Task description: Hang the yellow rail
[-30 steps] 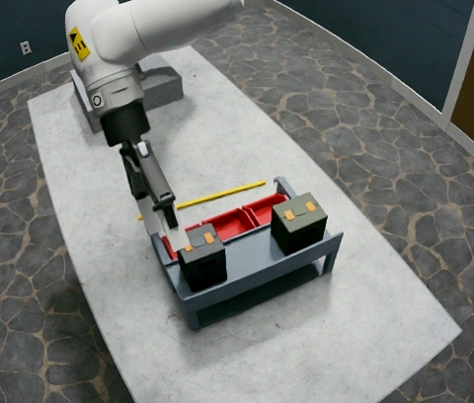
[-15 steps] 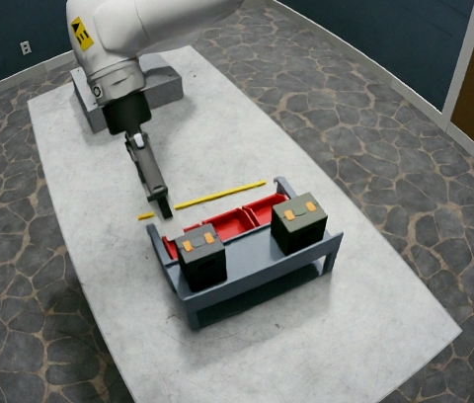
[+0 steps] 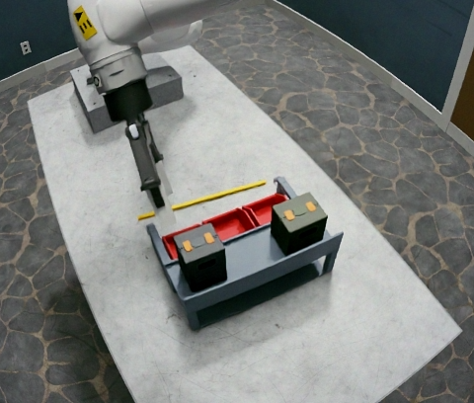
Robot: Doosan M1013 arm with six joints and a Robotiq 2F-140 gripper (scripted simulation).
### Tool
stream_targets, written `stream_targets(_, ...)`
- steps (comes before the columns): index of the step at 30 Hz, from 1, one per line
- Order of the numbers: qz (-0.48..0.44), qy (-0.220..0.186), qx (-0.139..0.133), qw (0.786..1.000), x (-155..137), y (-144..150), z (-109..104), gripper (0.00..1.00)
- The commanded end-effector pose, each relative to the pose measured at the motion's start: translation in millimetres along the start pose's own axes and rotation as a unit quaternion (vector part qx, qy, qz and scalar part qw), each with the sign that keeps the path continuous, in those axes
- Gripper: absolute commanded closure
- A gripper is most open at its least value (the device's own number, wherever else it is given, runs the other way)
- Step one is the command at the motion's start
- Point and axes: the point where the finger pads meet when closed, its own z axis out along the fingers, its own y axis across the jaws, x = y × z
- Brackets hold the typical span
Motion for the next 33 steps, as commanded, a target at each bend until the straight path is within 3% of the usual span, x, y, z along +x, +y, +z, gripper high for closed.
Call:
stream_targets(1, 0.000, 0.000, 0.000, 1.000, 0.0, 0.1, -0.2, 0.00)
stream_targets(7, 0.084, -0.006, 0.031, 0.996, 5.0, -24.2, -19.1, 0.00)
stream_targets(19, 0.084, -0.006, 0.031, 0.996, 5.0, -24.2, -19.1, 0.00)
stream_targets(24, 0.168, -0.020, 0.060, 0.984, 8.3, -48.8, -39.2, 0.00)
stream_targets(33, 0.168, -0.020, 0.060, 0.984, 8.3, -48.8, -39.2, 0.00)
